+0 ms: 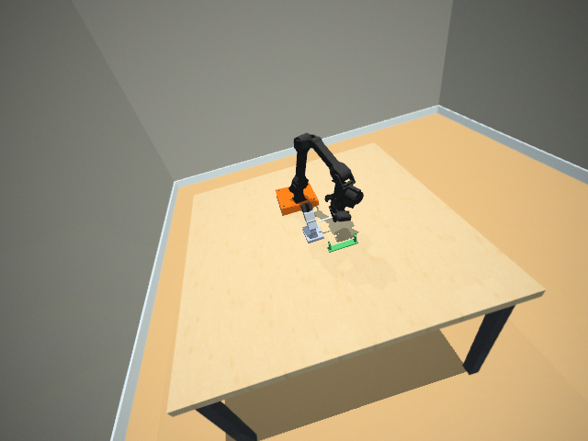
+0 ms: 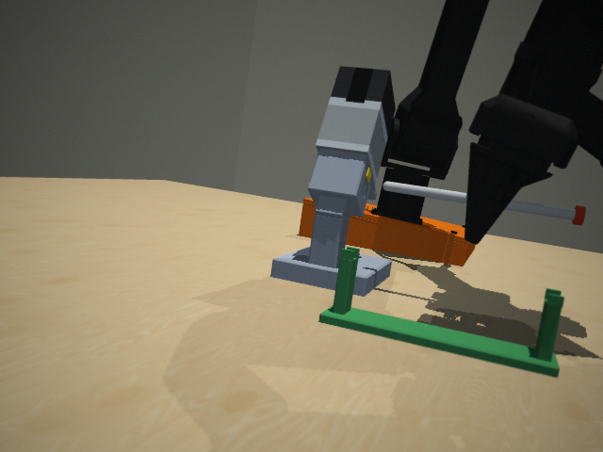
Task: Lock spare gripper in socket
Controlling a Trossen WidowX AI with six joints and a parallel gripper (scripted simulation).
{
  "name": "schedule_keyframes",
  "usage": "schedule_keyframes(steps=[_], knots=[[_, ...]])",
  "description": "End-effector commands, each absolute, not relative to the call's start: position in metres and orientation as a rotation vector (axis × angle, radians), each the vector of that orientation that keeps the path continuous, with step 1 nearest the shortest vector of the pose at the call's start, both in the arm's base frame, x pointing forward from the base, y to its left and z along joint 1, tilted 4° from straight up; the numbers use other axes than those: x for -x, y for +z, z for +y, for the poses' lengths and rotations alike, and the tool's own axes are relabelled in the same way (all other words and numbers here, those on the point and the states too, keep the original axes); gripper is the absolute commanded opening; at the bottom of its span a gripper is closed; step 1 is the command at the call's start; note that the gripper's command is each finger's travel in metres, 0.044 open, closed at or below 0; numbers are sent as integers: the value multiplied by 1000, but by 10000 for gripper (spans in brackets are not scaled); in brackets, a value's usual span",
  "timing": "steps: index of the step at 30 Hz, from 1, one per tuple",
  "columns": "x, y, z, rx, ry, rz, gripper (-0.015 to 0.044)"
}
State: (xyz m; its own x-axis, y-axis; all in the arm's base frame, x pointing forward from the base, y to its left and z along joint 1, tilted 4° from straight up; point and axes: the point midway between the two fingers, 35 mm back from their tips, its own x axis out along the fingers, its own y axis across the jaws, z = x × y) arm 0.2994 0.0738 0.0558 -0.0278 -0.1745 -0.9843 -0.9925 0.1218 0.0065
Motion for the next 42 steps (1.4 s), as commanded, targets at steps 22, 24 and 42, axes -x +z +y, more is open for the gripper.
schedule_keyframes(steps=[22,24,42], knots=[[-297,49,61,1231,1036,1402,0],[-297,49,59,1231,1036,1402,0],[-295,48,48,1231,1035,1401,0]])
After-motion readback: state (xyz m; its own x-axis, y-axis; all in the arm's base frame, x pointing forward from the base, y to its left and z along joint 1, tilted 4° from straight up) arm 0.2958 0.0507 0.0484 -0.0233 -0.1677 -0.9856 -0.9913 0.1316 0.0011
